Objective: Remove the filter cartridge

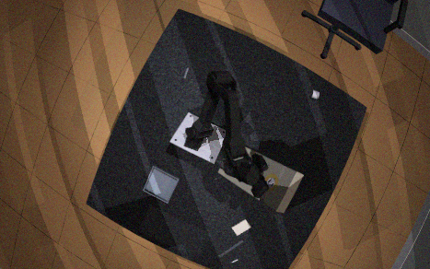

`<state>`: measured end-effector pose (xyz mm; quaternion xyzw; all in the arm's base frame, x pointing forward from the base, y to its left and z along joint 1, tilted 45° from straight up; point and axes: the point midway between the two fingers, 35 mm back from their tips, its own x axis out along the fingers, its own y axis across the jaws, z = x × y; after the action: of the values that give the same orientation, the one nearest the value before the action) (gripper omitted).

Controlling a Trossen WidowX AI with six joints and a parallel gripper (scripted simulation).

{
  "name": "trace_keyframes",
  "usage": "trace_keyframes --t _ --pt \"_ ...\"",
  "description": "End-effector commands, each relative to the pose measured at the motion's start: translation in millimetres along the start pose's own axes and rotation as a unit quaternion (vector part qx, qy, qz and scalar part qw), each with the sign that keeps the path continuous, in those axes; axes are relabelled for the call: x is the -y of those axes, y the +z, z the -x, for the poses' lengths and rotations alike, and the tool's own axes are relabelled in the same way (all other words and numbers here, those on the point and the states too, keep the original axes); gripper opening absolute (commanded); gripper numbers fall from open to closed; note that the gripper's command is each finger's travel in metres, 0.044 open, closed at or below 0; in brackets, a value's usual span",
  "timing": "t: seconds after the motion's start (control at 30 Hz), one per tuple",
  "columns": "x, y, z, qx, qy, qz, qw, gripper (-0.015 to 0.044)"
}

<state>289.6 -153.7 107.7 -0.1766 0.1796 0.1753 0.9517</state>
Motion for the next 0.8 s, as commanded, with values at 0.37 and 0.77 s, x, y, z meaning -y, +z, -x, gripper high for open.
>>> trace_keyframes --t 0.37,0.77 --pt "-2.0 -1.5 -25.4 -0.002 0.0 -0.005 1.0 0.0094" --pt "-3.7 -0.7 -37.3 0.001 -0.002 -0.005 1.0 0.0094"
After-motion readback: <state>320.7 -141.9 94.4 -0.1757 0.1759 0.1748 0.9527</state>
